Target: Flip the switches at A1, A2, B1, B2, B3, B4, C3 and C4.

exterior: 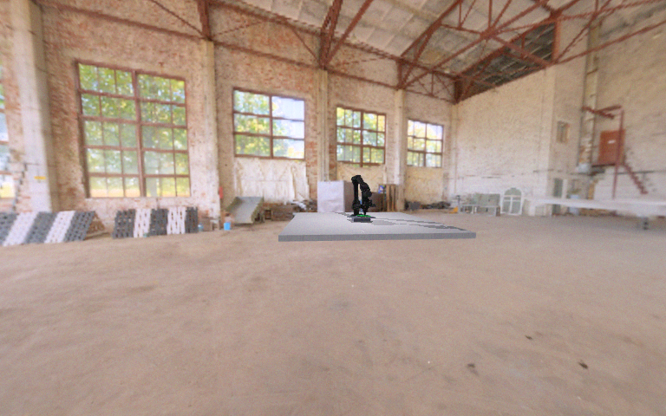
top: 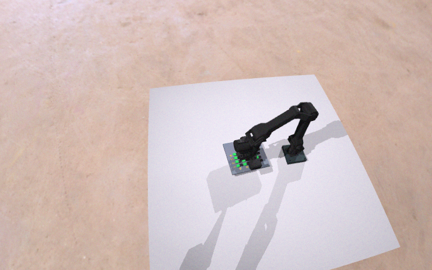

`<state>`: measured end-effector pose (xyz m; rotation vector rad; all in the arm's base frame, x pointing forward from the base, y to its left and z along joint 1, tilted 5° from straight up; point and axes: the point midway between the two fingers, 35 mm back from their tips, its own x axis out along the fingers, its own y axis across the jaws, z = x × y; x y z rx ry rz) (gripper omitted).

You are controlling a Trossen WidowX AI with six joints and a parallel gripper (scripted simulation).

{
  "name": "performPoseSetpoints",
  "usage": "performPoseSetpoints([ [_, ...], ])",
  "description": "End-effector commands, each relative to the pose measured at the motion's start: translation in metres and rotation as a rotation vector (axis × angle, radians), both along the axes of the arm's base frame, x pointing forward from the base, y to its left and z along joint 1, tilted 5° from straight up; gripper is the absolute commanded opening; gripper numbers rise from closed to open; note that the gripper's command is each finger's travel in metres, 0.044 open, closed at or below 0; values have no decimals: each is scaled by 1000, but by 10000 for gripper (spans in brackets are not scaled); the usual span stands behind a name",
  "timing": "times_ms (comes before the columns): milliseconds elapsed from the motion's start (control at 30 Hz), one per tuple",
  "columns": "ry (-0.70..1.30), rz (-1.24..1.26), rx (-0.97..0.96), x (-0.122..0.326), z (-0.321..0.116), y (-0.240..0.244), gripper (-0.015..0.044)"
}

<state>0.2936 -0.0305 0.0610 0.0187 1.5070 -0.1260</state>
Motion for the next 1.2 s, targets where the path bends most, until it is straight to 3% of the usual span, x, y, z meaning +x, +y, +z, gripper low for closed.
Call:
performPoseSetpoints([
  [0, 2, 5, -2, 0, -1, 0, 0],
  [1167, 2, 5, -2, 0, -6, -1, 0],
])
